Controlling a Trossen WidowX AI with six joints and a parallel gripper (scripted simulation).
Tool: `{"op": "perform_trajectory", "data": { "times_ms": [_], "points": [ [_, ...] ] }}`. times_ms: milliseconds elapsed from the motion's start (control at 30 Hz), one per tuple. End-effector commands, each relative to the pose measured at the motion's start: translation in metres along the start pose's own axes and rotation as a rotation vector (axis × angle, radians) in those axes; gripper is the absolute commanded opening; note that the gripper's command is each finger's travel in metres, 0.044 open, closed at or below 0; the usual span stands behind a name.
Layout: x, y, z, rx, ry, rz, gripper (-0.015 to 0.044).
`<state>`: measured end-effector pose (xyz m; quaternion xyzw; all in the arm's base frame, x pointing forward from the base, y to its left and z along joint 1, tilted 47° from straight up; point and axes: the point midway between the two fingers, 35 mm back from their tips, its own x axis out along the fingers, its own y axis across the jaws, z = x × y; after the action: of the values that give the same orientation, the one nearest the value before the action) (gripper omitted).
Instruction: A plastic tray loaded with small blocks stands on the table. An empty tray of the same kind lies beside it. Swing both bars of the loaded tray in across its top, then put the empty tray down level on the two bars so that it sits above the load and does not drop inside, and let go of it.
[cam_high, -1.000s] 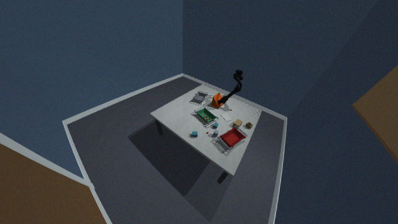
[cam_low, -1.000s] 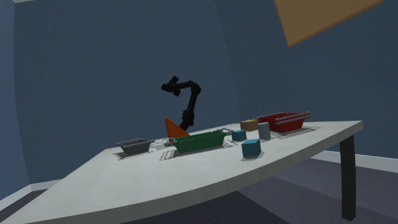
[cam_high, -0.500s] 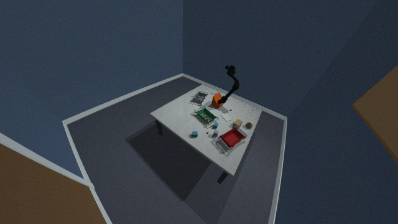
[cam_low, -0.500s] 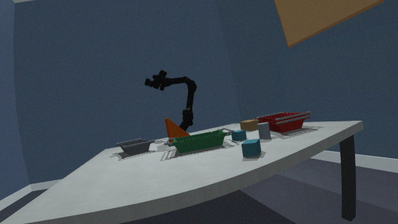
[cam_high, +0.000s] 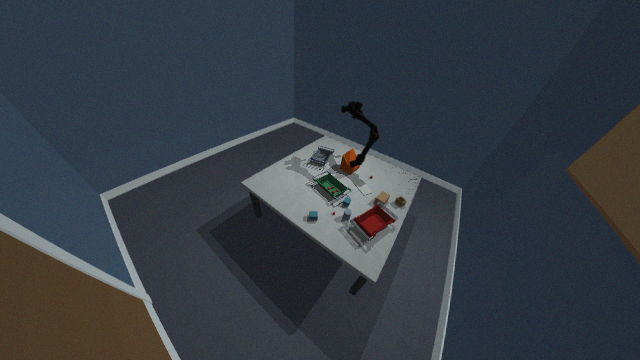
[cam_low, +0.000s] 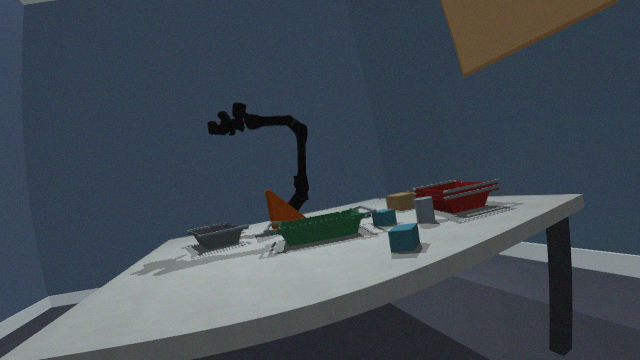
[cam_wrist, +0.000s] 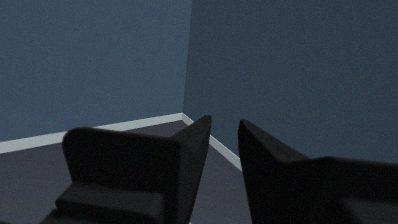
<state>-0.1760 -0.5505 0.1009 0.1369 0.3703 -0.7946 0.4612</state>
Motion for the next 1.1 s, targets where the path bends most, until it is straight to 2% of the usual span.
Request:
{"op": "perform_trajectory", "data": {
  "times_ms": [0,233,500,800,1067],
  "points": [
    [-0.013,0.075,-0.007,-0.135,0.032,0.179,0.0088],
    [-0.053,0.183,-0.032,-0.347,0.079,0.45,0.0088],
    [-0.122,0.284,-0.08,-0.546,0.152,0.708,0.0088],
    [-0.214,0.366,-0.15,-0.849,0.232,0.977,0.0088],
    [-0.306,0.403,-0.226,-1.077,0.4,1.216,0.0088]
  ]
}}
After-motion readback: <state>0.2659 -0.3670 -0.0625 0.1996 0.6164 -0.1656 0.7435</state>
